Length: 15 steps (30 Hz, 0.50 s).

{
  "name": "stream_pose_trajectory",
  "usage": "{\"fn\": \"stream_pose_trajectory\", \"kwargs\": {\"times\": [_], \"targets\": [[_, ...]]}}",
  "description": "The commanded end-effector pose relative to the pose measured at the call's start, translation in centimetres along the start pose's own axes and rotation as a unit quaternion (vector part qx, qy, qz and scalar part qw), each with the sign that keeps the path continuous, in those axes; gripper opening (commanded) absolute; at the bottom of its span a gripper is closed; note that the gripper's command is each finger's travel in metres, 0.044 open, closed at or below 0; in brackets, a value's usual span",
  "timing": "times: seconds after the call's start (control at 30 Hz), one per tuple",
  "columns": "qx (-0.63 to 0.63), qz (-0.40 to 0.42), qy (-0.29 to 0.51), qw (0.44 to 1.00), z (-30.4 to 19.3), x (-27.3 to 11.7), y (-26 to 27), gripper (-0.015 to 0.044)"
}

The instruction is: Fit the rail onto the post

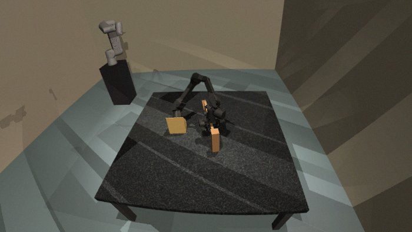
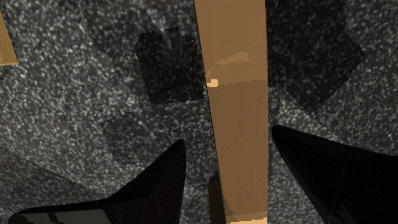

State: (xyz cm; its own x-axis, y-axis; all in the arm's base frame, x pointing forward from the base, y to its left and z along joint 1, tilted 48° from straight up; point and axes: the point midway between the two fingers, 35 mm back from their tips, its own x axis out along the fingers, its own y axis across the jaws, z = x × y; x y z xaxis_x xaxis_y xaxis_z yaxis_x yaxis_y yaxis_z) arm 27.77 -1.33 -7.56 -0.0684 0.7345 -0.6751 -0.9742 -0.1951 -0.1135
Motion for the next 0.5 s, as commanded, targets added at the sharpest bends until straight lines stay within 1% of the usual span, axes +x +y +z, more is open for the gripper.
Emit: {"fn": "stream_pose_trajectory", "kwargs": {"times": [0.0,0.07,0.23,0.37,0.47], "targets": [[0.000,0.000,0.000,1.000,0.0,0.0,0.0,0.0394],[0.000,0.000,0.000,1.000,0.0,0.0,0.0,0.0440],[0.000,0.000,0.000,1.000,0.2,-0.1,0.0,0.0440],[-0.002,-0.005,0.003,1.000,2.8,-2.8,0.1,0.0440],[-0.002,-0.005,0.003,1.000,3.0,-3.0,0.1,0.0440]]}}
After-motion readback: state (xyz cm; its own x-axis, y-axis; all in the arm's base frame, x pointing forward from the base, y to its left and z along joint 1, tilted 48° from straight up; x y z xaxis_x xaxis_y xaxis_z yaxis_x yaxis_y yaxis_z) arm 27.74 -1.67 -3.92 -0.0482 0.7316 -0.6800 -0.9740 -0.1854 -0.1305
